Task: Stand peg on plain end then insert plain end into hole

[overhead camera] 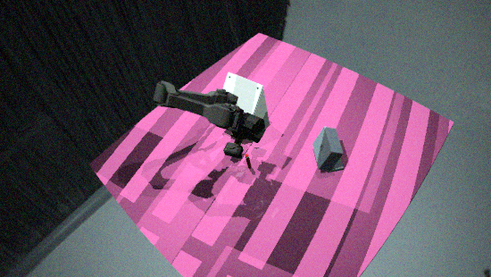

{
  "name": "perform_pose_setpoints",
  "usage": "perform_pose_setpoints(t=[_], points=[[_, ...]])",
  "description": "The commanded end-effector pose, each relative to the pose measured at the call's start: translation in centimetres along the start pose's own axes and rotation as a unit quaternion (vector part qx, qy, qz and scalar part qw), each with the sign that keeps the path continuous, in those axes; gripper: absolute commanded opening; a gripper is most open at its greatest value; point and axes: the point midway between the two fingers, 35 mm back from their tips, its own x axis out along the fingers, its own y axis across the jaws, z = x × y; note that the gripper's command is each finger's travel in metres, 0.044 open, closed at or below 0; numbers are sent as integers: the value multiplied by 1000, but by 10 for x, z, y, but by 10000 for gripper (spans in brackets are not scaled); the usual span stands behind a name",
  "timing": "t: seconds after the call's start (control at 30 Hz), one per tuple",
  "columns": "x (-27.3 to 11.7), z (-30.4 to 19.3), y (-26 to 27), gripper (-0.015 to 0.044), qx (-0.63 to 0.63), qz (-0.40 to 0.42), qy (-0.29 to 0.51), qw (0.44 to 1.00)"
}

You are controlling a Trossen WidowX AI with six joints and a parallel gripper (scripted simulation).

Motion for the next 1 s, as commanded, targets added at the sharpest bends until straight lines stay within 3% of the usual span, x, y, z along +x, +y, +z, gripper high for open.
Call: perform_pose_setpoints(t=[0.0, 0.97], points=[[-1, 2, -2, 440, -1, -12, 5, 1000], [42, 4, -3, 440, -9, -10, 4, 1000]])
